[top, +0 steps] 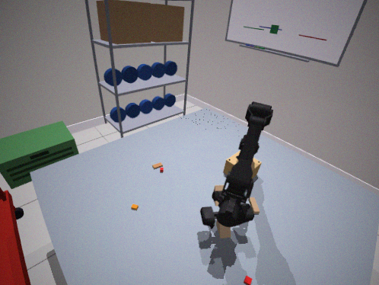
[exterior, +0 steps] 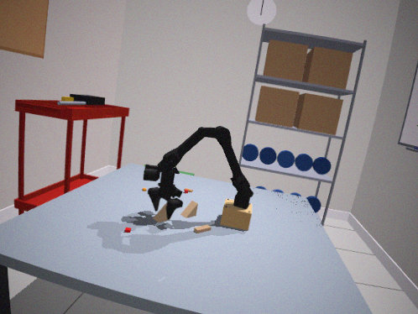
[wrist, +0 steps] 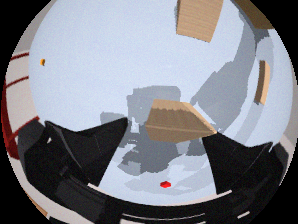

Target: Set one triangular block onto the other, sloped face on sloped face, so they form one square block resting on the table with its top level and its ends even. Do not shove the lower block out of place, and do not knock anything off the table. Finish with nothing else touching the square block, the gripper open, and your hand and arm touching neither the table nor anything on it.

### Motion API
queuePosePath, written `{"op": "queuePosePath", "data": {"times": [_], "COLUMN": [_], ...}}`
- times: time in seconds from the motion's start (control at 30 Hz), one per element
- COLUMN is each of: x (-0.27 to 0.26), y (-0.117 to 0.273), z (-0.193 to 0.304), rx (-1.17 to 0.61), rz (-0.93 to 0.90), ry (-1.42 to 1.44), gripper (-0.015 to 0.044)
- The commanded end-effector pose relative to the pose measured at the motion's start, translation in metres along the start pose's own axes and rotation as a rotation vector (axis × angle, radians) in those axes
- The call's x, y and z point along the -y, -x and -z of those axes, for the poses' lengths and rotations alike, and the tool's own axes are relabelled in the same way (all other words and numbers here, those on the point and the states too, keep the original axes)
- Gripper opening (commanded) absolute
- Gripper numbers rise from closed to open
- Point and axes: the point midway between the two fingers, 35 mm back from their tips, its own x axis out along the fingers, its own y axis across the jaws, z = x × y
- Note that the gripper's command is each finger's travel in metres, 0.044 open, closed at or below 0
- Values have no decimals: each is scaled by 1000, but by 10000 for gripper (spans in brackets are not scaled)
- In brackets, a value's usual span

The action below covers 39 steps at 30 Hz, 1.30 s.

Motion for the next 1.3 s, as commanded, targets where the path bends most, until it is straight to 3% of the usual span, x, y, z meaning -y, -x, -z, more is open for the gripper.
{"op": "queuePosePath", "data": {"times": [0.0, 0.1, 0.4, 0.63, 0.83, 1.03, 1.27], "x": [3, 3, 3, 3, 3, 3, 2], "y": [-10, -12, -12, -12, -7, 18, 18], "z": [-3, -4, -4, -4, -3, -3, -3], "rx": [9, 9, 9, 9, 9, 9, 7], "rz": [9, 9, 9, 9, 9, 7, 6], "ry": [-6, -6, -6, -6, -5, 0, 10], "gripper": [440, 440, 204, 157, 0, 0, 0]}}
